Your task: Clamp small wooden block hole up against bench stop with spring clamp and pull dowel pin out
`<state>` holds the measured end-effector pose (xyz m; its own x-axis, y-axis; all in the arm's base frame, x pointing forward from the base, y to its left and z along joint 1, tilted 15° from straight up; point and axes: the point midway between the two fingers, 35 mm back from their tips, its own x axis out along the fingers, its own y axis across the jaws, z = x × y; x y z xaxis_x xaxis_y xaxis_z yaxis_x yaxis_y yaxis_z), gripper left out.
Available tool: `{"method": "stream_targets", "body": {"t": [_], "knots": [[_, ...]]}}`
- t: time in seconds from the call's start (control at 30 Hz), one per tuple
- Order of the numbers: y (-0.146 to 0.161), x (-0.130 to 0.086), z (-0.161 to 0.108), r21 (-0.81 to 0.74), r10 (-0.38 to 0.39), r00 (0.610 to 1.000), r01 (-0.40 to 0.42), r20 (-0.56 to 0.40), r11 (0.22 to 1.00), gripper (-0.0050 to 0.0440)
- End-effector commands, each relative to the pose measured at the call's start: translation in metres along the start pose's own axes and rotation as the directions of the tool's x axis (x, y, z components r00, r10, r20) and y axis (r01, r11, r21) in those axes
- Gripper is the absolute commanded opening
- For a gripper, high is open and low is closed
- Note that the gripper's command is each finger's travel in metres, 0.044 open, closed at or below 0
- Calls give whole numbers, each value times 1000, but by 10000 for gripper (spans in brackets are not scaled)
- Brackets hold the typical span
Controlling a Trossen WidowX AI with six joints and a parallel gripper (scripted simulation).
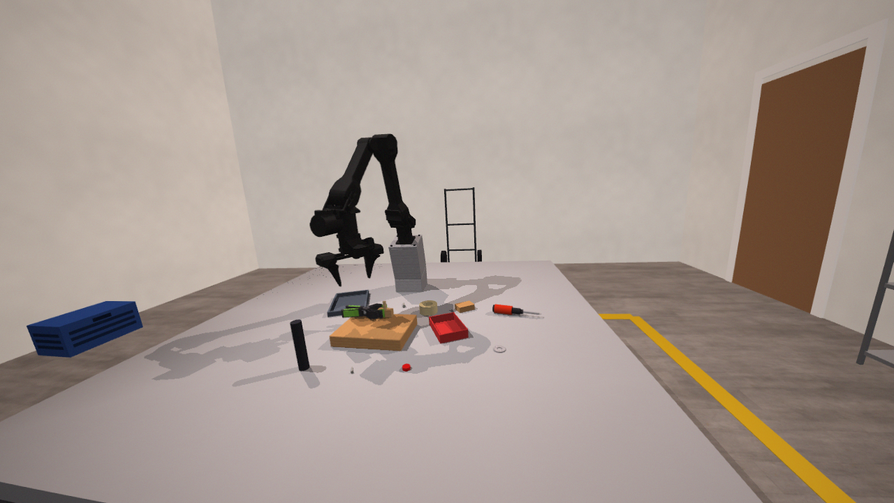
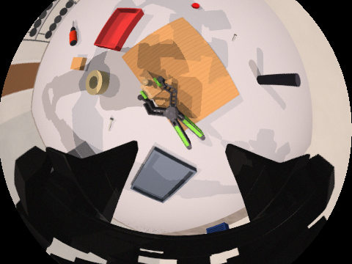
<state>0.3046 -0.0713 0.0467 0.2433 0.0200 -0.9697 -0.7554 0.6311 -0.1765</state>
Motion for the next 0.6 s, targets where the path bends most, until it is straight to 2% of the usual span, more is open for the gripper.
{"method": "stream_targets", "body": {"t": [0.0,0.57], "knots": [[1,1,2,55,-1,1000,1,-2,998,440],[6,3,8,277,-2,1000,3,-3,961,440]]}}
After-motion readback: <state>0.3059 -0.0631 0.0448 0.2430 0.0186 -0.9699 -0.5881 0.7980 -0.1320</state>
